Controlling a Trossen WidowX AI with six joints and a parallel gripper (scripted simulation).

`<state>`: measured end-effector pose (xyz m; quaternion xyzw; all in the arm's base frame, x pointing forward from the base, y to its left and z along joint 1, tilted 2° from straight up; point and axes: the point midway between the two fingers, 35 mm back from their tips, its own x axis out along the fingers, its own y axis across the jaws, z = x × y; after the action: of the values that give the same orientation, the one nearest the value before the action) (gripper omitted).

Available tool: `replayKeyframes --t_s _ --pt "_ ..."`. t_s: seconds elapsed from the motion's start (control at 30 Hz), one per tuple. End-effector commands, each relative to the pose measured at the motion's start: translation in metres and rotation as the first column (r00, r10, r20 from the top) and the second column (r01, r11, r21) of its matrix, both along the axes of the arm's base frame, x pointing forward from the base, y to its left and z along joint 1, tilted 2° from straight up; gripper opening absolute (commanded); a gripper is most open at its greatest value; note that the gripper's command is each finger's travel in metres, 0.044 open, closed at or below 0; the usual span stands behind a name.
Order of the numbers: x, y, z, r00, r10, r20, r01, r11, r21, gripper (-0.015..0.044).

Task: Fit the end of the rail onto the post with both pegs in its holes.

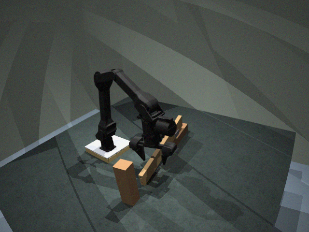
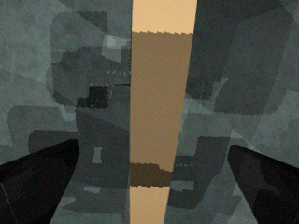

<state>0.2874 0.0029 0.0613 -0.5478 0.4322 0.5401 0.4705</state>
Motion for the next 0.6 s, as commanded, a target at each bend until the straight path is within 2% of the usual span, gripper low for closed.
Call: replayKeyframes --t_s 0.0,0.37,0.57 --pt "-0.002 0.000 -0.009 1.000 0.001 -0.008 -0.001 1.000 -0.002 0.0440" --pt "-0.003 0.000 -0.024 1.000 0.003 -0.008 -0.003 1.000 -0.003 0.0440" --pt "-0.003 0.000 -0.024 1.000 0.003 -0.008 -0.003 1.000 -0.003 0.0282"
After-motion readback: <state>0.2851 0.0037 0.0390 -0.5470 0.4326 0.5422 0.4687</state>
